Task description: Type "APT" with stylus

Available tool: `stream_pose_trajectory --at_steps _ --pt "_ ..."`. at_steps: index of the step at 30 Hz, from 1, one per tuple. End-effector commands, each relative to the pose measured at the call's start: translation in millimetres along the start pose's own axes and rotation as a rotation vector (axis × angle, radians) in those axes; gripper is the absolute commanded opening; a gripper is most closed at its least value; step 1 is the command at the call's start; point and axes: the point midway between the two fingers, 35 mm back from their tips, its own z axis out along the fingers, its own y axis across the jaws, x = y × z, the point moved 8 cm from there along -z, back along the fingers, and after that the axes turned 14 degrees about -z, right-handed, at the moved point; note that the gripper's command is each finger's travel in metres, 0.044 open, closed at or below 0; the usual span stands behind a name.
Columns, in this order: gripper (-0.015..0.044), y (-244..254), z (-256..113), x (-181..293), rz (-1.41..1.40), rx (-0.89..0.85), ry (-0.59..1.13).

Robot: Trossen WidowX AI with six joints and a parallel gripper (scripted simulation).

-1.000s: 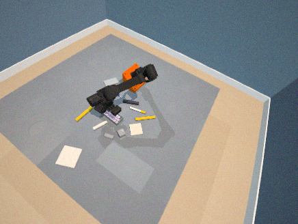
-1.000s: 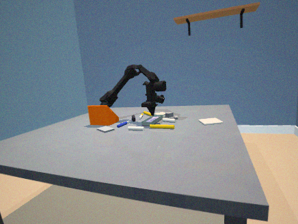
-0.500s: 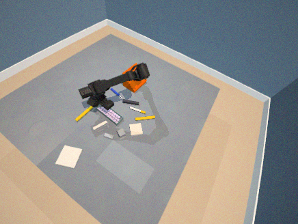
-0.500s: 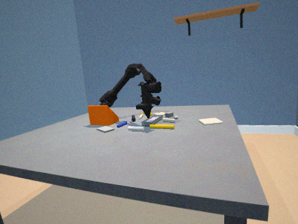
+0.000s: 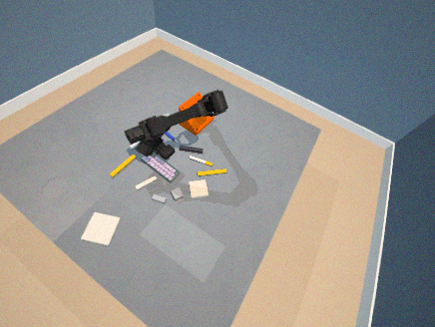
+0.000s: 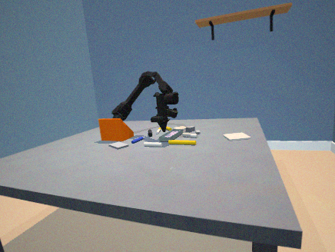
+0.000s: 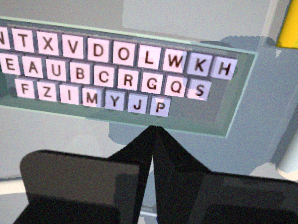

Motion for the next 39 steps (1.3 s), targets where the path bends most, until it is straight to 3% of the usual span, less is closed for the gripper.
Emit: stream_pose_trajectory --at_steps 1,4,9,20,26,35,39 --pt "0.0 2.2 -0.1 1.9 0.006 -0.002 -0.002" --pt "0.0 13.9 -0.3 -2.4 0.006 -0.001 -0.002" --pt "0.0 75.7 -0.5 -17.0 0.006 -0.006 -0.003" --pt "0.0 75.6 -2.9 -17.3 0.006 -0.006 -0.003" --pt "0.0 75.1 -60.4 -17.0 0.007 -0.004 -0.002" --pt "0.0 72.0 -55.4 -17.0 0.02 -0.006 -0.008" --pt "0.0105 64.7 -55.1 -14.8 -0.016 -0.011 -0.001"
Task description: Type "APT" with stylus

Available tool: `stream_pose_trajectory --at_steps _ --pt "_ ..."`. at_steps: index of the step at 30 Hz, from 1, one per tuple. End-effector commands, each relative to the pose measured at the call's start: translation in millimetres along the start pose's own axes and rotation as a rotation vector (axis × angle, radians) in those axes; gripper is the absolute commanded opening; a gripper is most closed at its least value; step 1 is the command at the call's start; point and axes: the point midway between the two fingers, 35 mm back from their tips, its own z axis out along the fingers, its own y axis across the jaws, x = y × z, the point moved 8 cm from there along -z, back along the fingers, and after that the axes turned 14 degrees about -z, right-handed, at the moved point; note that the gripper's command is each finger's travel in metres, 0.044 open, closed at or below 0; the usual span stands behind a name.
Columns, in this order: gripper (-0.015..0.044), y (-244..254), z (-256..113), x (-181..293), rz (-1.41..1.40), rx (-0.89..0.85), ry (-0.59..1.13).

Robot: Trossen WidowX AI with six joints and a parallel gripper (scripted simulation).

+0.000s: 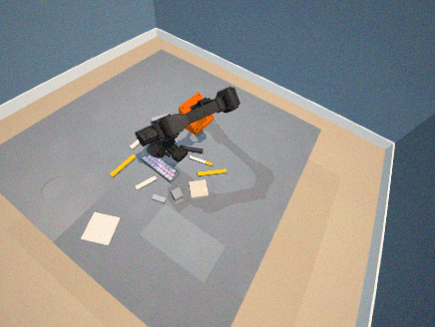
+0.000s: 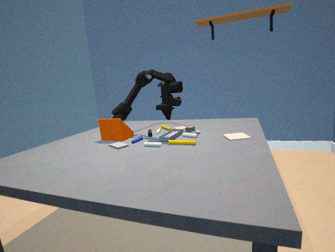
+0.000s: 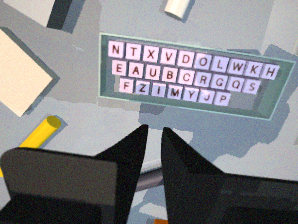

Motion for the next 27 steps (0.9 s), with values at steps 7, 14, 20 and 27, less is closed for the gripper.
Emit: stream_pose_trajectory --at_steps 7,14,20,27 --pt "0.015 -84.1 8.0 39.6 -0.359 -0.118 0.043" --pt "0.015 -138.6 16.8 87.3 -0.676 -0.261 -0.032" --pt "0.015 -165.0 24.6 122.3 -0.889 -0.343 -0.148" --pt "0.015 -187.3 36.9 165.6 -1.151 -0.397 -0.36"
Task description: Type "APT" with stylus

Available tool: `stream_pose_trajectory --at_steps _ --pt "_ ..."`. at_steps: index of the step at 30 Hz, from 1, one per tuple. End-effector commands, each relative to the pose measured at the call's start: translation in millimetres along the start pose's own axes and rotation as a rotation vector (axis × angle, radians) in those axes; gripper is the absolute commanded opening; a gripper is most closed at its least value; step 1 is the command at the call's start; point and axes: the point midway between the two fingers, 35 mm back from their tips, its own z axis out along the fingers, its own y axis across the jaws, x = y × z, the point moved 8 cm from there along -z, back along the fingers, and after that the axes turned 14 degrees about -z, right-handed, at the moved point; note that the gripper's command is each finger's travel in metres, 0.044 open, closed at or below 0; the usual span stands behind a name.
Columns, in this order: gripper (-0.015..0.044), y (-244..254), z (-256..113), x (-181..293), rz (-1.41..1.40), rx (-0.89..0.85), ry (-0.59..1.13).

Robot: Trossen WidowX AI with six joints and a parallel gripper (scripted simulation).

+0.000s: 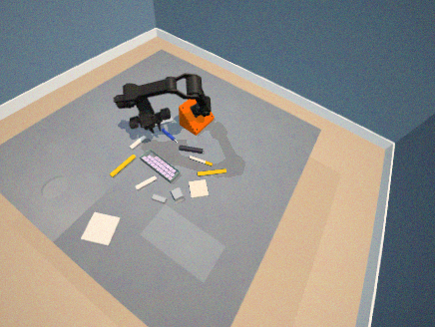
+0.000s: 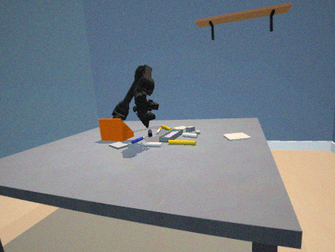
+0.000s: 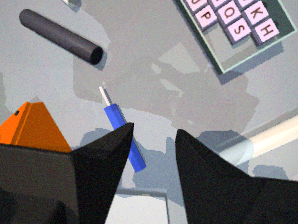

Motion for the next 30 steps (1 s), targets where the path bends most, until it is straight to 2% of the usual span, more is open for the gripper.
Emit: stream_pose_trajectory --at_steps 1,8,30 --pt "0.015 25.4 15.5 72.5 -0.376 -0.031 -0.243" --pt "0.015 43.5 25.7 106.4 -0.644 0.062 -0.408" --pt "0.015 41.3 30.2 107.1 -0.647 0.063 -0.41"
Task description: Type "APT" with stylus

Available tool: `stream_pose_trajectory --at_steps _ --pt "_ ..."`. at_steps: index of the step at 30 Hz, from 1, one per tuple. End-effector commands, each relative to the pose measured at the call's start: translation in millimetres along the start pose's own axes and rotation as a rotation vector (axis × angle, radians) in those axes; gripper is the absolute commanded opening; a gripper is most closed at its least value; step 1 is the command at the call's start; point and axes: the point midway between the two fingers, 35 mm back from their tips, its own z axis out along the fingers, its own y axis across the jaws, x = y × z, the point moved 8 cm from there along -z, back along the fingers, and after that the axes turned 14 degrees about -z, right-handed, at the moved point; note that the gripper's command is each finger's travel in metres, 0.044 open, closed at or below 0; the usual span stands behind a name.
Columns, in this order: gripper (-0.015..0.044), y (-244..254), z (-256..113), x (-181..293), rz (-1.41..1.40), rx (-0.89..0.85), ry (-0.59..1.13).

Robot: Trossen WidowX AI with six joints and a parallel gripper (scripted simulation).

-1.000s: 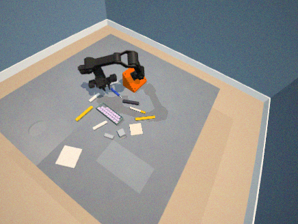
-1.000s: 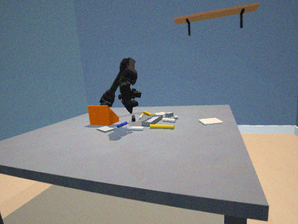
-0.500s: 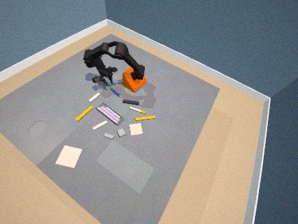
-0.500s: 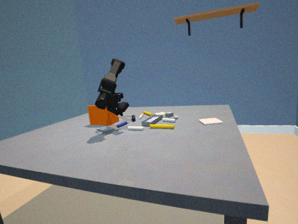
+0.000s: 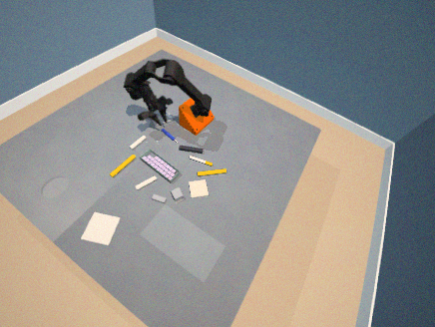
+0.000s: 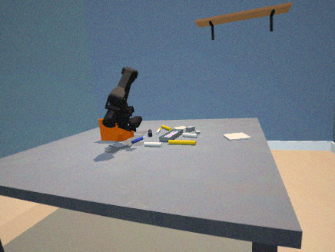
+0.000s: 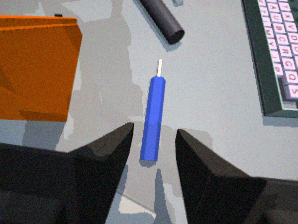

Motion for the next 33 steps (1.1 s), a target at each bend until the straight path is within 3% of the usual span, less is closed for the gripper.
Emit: stream_pose_trajectory --at_steps 1,33 --pt "0.015 2.0 3.8 2.5 0.0 0.005 -0.01" --pt "0.015 4.0 19.1 14.6 0.0 0.005 -0.01"
